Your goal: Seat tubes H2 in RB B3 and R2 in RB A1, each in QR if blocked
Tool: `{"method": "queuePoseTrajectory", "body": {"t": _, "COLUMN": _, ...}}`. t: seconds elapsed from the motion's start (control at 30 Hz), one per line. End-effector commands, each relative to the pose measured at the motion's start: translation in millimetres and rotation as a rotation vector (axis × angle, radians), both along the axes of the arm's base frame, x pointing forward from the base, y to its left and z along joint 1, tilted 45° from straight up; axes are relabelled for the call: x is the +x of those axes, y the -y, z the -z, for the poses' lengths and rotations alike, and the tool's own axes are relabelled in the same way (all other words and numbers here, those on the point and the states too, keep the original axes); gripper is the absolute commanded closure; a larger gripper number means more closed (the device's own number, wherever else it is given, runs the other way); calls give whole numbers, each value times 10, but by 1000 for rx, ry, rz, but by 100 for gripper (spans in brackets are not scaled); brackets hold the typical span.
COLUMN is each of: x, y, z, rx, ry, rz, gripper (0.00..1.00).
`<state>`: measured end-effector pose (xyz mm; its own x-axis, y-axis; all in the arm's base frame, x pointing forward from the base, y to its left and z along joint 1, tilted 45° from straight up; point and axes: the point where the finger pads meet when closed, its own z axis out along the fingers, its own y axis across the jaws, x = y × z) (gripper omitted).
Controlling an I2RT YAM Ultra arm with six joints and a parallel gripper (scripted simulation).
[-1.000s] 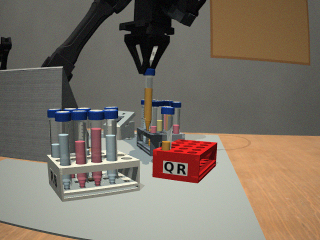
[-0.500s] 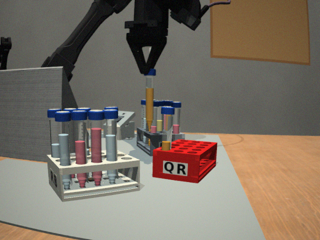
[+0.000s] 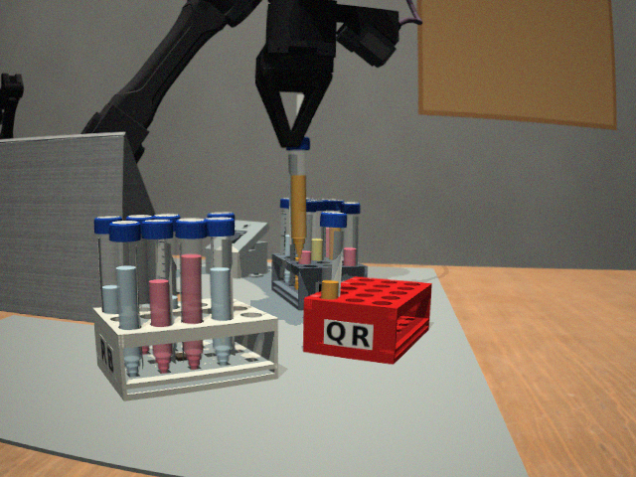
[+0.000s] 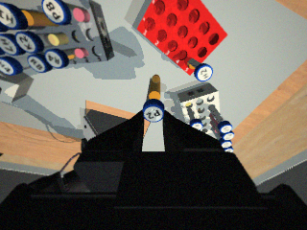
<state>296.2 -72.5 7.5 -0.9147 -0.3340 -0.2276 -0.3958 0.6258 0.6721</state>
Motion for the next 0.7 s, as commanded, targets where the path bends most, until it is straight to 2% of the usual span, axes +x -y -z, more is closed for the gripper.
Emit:
{"method": "queuePoseTrajectory", "body": {"t": 0.0, "x": 56, "y": 101, "z": -56, "rx": -7, "ry": 163, "rz": -117, "gripper": 100}}
{"method": "queuePoseTrajectory", "body": {"t": 0.13, "x": 54, "y": 100, "z": -57, "rx": 3, "ry": 255, "rz": -211, "gripper": 100}}
{"method": "queuePoseTrajectory", "body": {"t": 0.2, "x": 54, "y": 100, "z": -57, "rx": 3, "ry": 255, "rz": -211, "gripper": 100}}
{"method": "queuePoseTrajectory", "body": {"t": 0.67, "x": 50, "y": 96, "z": -60, "rx": 37, "ry": 579, "rz": -544, "gripper": 100}}
